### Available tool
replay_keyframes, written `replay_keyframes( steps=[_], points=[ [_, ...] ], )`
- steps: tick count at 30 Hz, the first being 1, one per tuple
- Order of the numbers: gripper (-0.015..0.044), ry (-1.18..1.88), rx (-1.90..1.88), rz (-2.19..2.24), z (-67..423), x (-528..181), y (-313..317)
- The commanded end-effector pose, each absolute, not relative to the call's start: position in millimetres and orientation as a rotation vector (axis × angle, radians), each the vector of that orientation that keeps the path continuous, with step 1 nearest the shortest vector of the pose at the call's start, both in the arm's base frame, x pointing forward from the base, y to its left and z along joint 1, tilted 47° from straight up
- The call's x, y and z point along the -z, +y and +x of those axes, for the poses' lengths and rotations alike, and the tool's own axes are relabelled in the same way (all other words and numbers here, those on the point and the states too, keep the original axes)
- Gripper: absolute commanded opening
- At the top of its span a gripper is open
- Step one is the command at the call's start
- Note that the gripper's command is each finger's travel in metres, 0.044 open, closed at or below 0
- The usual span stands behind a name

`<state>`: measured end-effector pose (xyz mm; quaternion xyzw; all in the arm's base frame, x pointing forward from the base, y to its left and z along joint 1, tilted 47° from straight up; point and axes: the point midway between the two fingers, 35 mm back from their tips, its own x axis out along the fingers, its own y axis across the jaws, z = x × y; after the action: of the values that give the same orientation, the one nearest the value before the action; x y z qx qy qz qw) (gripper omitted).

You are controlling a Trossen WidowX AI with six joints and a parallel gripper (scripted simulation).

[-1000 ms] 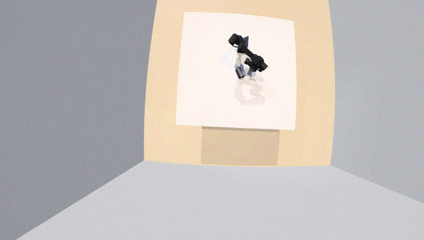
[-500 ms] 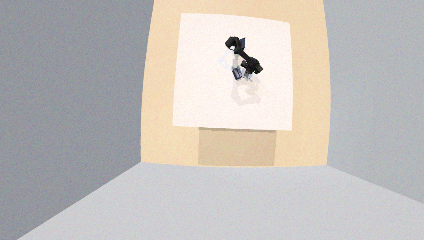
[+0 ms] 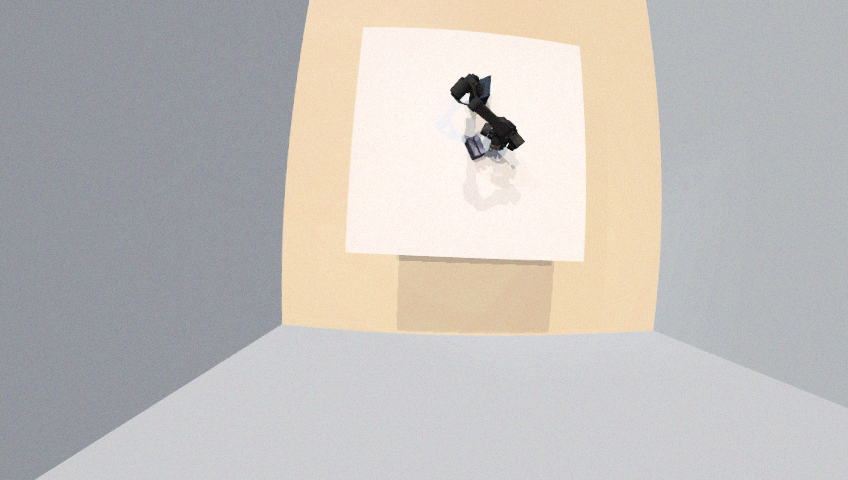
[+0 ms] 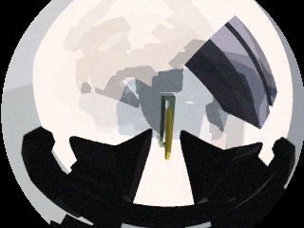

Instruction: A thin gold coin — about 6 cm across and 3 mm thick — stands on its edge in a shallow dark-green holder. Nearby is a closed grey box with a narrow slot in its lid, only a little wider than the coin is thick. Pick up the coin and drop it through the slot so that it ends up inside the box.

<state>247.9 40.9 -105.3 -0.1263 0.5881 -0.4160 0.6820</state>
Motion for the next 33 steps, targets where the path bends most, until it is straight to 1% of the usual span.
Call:
replay_keyframes(
  steps=[1,15,21,33],
  points=[
    [0.0161,1.321,0.932,-0.294,247,110,35],
    [0.0161,1.320,0.935,-0.295,244,122,21],
    [0.0003,1.320,0.935,-0.295,244,122,21],
    [0.0000,1.320,0.934,-0.295,245,120,24]
  ],
)
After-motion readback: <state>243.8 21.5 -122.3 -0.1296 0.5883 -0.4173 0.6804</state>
